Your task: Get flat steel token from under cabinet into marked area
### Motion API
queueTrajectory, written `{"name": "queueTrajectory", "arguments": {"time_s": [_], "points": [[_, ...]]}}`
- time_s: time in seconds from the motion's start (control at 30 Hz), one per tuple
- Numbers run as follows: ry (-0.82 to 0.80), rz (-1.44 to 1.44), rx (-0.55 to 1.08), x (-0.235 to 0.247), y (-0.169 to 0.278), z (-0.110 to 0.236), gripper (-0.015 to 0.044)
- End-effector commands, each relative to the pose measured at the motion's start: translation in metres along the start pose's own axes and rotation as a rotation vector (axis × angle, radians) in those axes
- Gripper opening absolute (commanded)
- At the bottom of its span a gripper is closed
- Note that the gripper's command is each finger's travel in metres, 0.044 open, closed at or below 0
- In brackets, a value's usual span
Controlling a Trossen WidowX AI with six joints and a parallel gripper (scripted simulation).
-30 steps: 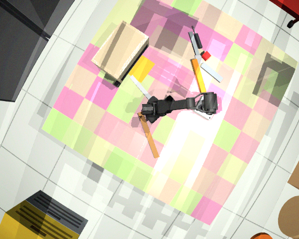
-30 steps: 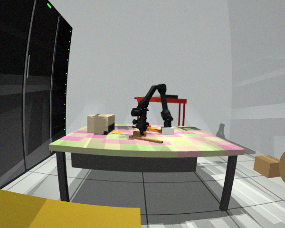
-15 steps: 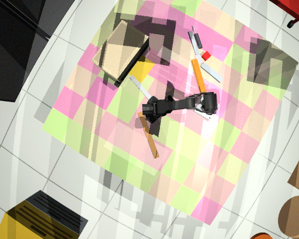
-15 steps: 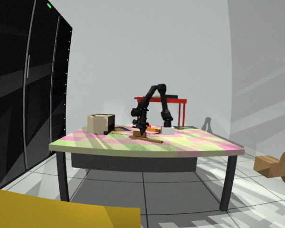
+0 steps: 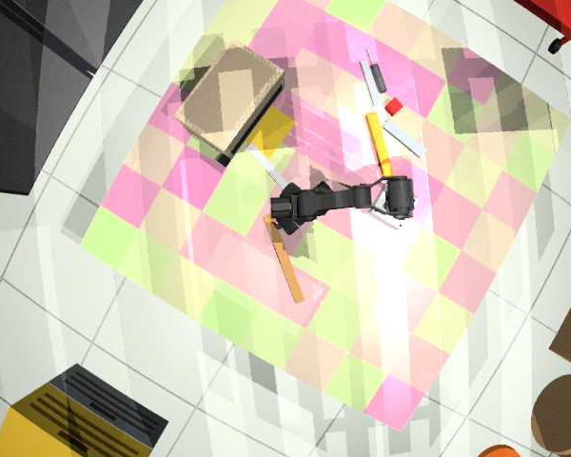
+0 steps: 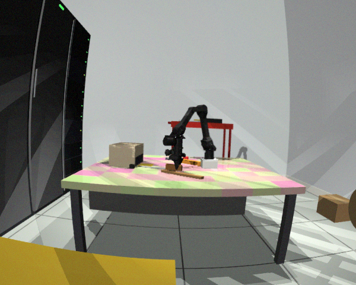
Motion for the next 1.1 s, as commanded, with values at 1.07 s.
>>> {"name": "queueTrajectory", "arguments": {"time_s": [1.07], "points": [[0.000, 0.001, -0.006, -0.003, -0.057, 0.001, 0.0000]]}}
Point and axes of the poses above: the point midway between the two fingers, 35 mm back from their tips, its own z axis back along the fingers, its own x axis across the jaws, y = z × x, the point moved 1 cm from there along z, back along the fingers, and after that the axes turned 5 degrees about z, right-handed, at the moved point
